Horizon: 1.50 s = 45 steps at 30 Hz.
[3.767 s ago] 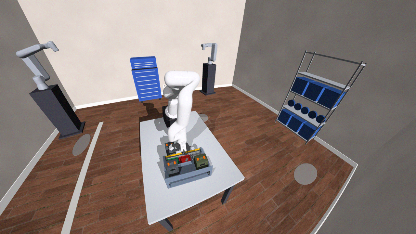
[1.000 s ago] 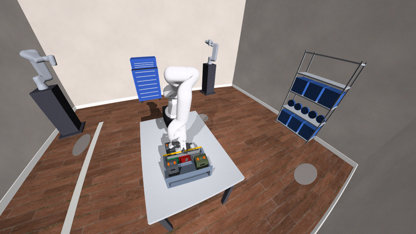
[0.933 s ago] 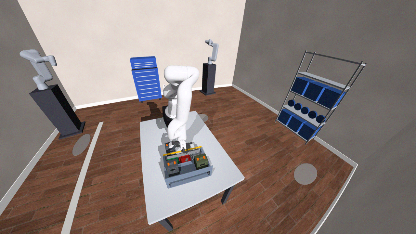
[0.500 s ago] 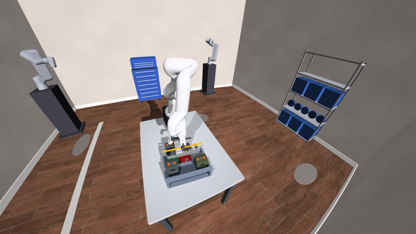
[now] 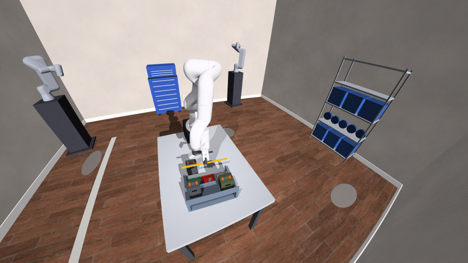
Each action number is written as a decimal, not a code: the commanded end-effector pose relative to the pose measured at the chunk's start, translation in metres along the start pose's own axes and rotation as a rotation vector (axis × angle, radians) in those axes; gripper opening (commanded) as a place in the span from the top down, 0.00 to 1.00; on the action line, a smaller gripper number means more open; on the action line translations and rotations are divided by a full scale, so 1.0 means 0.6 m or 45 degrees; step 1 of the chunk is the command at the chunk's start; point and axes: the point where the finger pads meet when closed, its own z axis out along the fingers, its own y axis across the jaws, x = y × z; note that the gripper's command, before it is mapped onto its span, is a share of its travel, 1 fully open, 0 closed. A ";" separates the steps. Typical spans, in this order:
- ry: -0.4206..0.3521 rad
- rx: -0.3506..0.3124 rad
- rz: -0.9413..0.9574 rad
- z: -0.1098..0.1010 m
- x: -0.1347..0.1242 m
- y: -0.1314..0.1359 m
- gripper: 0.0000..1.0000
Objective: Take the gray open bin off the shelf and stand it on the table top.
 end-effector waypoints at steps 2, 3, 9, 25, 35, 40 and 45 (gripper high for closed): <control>-0.025 -0.020 0.001 -0.002 0.000 -0.002 1.00; -0.025 -0.020 0.001 -0.002 0.000 -0.002 1.00; -0.025 -0.020 0.001 0.014 0.000 -0.002 1.00; -0.025 -0.020 0.001 0.023 0.000 -0.001 1.00; -0.025 -0.020 0.001 0.023 0.000 -0.001 1.00; -0.025 -0.021 0.001 0.026 0.000 -0.001 1.00; -0.025 -0.020 0.001 0.027 0.000 -0.001 1.00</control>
